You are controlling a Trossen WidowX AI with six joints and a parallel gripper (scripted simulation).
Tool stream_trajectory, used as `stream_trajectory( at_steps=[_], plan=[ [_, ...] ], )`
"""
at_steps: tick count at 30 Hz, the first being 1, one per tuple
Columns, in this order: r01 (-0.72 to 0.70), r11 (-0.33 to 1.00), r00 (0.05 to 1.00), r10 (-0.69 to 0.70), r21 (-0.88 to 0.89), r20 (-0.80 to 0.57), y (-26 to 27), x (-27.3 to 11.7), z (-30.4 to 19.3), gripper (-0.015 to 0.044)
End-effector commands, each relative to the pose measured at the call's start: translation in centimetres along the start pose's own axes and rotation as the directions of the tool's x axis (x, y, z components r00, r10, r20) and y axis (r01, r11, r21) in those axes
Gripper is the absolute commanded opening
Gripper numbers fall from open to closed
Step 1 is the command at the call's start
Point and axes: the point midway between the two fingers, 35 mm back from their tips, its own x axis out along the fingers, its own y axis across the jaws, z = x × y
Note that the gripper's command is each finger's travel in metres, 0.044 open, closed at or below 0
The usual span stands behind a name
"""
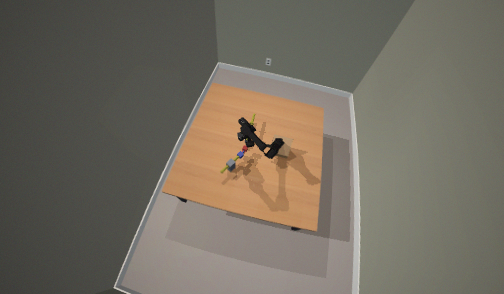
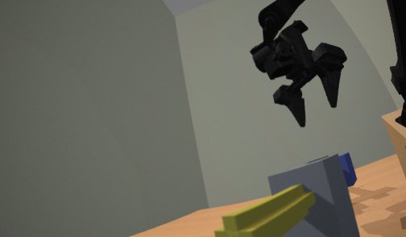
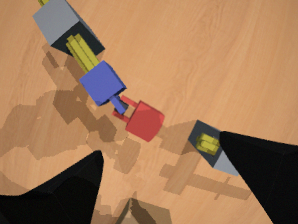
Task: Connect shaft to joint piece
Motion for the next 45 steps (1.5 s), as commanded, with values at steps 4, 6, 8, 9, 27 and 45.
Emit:
stream_trajectory(
  at_steps=[4, 6, 8, 9, 27, 45],
  plan=[
    [0.041, 0.984, 0.999, -0.041, 0.171, -0.008, 0.6, -2.4, 0.1, 0.044],
    [0.041, 0.984, 0.999, -0.041, 0.171, -0.008, 0.6, -2.4, 0.1, 0.044],
    [0.041, 0.984, 0.999, -0.041, 0.171, -0.008, 0.6, -2.4, 0.1, 0.044],
    [0.041, 0.984, 0.999, -0.041, 0.171, -0.008, 0.6, -2.4, 0.1, 0.044],
    [0.083, 0.849, 0.99, -0.011, 0.521, -0.141, -5.0, 0.2, -4.5, 0.044],
    [0.11, 0.579, 0.991, -0.002, 0.808, -0.134, -5.1, 0.6, -4.6, 0.044]
  ],
)
